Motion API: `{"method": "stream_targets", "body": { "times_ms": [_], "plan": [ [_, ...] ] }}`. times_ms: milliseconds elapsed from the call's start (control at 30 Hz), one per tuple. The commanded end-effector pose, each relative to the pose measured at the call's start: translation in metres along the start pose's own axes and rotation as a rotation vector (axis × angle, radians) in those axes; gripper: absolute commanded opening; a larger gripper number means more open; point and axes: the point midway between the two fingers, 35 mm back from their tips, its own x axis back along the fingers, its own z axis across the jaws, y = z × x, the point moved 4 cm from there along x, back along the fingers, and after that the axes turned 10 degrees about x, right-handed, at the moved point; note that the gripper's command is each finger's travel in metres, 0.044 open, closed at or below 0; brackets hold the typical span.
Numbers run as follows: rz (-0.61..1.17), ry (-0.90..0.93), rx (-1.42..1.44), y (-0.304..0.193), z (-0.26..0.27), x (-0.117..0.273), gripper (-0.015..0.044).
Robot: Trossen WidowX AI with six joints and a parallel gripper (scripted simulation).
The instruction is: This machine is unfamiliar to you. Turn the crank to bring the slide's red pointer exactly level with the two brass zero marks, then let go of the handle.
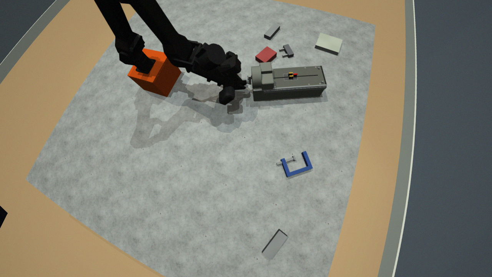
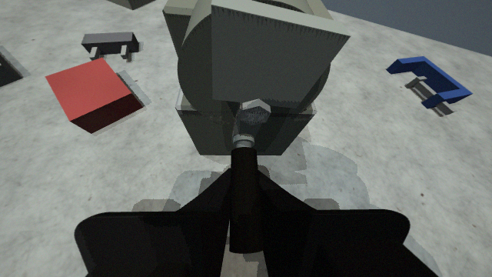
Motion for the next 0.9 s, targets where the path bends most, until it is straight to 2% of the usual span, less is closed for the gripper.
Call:
{"method": "stream_targets", "body": {
  "times_ms": [0,867],
  "plan": [
    [-0.003,0.024,0.005,0.002,0.008,0.001,0.0],
    [-0.004,0.025,0.004,0.013,0.02,0.009,0.0]
  ]
}}
